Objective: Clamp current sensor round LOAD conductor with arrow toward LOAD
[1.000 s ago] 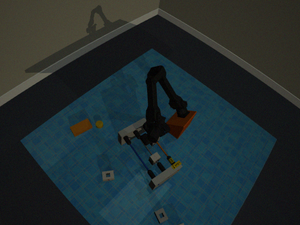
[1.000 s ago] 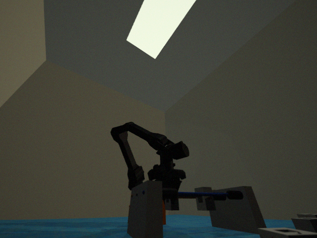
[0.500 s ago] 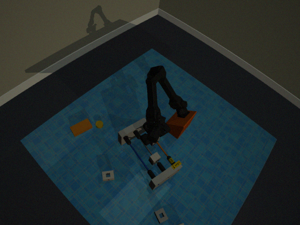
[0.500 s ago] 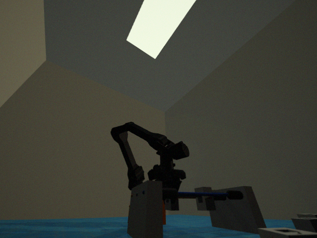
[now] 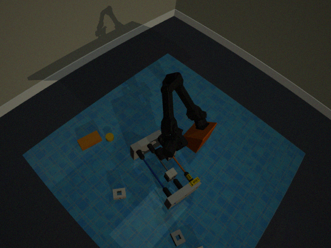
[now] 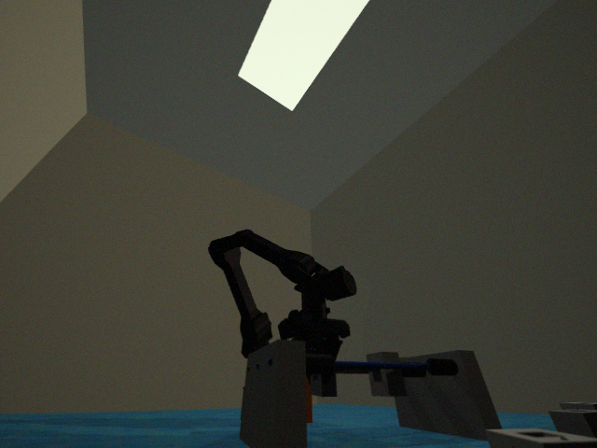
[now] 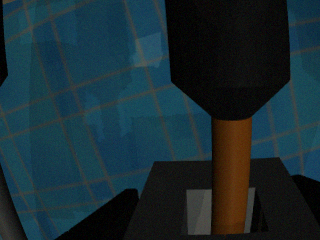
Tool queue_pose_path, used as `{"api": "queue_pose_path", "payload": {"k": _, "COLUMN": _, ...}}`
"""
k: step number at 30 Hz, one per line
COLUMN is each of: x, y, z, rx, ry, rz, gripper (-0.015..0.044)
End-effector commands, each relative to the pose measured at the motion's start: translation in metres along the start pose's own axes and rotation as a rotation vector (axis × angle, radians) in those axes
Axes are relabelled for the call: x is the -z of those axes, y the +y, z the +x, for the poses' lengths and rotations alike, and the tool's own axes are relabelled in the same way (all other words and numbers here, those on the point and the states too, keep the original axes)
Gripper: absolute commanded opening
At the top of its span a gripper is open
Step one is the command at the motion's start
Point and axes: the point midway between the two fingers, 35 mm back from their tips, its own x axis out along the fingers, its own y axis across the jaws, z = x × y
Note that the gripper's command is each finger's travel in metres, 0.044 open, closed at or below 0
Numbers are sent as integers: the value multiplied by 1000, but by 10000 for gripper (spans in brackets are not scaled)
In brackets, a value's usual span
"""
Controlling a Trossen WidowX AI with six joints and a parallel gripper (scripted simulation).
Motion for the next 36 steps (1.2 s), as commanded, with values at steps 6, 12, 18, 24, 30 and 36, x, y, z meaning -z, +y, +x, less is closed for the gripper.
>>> {"api": "queue_pose_path", "payload": {"k": 6, "x": 0, "y": 0, "z": 0, "rx": 0, "ry": 0, "rz": 1, "gripper": 276}}
{"api": "queue_pose_path", "payload": {"k": 12, "x": 0, "y": 0, "z": 0, "rx": 0, "ry": 0, "rz": 1, "gripper": 276}}
{"api": "queue_pose_path", "payload": {"k": 18, "x": 0, "y": 0, "z": 0, "rx": 0, "ry": 0, "rz": 0, "gripper": 236}}
{"api": "queue_pose_path", "payload": {"k": 24, "x": 0, "y": 0, "z": 0, "rx": 0, "ry": 0, "rz": 0, "gripper": 196}}
{"api": "queue_pose_path", "payload": {"k": 30, "x": 0, "y": 0, "z": 0, "rx": 0, "ry": 0, "rz": 0, "gripper": 156}}
{"api": "queue_pose_path", "payload": {"k": 36, "x": 0, "y": 0, "z": 0, "rx": 2, "ry": 0, "rz": 0, "gripper": 97}}
